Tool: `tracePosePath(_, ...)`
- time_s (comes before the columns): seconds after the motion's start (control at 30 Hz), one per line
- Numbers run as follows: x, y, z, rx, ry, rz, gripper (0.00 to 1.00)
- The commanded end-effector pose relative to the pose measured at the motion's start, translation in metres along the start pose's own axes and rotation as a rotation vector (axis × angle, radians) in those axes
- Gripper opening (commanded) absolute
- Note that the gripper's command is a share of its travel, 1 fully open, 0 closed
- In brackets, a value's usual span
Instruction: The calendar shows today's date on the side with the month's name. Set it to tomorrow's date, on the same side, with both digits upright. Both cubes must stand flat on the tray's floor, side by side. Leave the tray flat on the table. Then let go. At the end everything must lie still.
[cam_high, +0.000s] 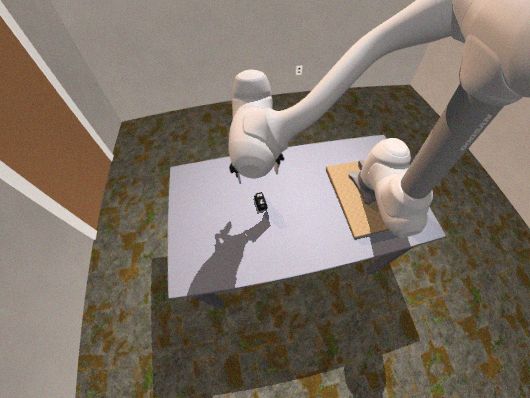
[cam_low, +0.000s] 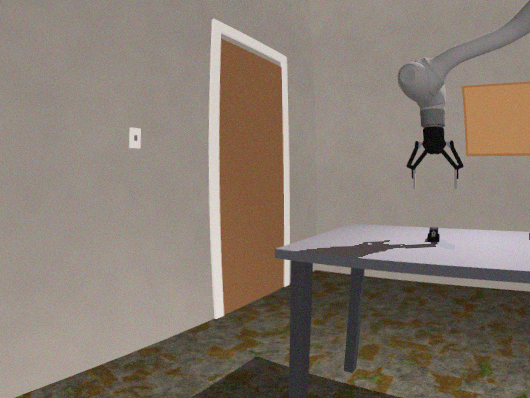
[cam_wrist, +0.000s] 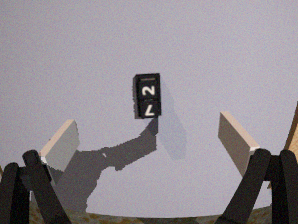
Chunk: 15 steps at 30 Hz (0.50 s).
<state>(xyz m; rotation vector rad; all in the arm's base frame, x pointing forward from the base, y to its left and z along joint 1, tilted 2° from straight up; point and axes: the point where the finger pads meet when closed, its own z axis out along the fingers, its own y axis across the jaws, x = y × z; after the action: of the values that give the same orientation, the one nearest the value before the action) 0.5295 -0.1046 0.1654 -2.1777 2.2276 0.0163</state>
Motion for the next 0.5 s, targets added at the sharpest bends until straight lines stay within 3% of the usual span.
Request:
tracePosePath(0.0, 0.0, 0.0, -0.0087, 0.0, 0.0, 0.0, 1.0)
tracePosePath(0.47, 0.0, 0.0, -0.0157, 0.0, 0.0, 0.0, 1.0)
